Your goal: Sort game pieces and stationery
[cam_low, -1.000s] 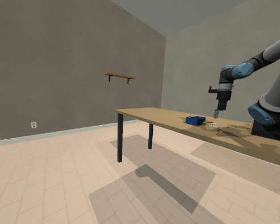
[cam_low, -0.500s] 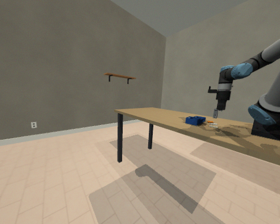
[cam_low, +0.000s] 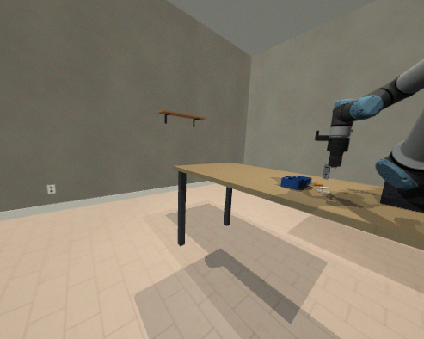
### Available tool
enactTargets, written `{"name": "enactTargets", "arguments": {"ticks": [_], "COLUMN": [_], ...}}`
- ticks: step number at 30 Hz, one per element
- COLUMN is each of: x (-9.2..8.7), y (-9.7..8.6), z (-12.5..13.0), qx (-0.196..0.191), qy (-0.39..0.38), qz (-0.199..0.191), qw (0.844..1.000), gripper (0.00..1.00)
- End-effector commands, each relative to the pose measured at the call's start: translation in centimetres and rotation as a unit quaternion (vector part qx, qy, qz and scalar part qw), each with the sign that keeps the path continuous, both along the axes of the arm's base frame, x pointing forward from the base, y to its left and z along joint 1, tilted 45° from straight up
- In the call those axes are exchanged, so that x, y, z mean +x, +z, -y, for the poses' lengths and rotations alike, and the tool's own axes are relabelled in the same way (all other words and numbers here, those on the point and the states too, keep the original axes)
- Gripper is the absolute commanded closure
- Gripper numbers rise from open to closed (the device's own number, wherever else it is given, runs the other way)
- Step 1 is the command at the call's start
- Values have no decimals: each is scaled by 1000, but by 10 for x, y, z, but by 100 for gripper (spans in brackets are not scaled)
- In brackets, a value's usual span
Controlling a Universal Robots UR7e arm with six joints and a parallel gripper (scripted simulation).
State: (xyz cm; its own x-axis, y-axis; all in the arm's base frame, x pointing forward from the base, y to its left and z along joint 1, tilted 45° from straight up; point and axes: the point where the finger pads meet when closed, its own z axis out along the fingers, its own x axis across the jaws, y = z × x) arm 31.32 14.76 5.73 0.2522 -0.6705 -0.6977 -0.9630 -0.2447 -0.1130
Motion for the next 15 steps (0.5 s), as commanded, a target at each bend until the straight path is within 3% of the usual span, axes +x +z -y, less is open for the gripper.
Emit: {"name": "enactTargets", "arguments": {"ticks": [1, 9, 15], "x": [0, -1, -3], "y": [0, -8, -25], "z": [0, -8, -25], "qx": [0, 0, 0], "qy": [0, 0, 0], "qz": [0, 0, 0], "qw": [1000, 1000, 1000], "gripper": [21, 21, 21]}}
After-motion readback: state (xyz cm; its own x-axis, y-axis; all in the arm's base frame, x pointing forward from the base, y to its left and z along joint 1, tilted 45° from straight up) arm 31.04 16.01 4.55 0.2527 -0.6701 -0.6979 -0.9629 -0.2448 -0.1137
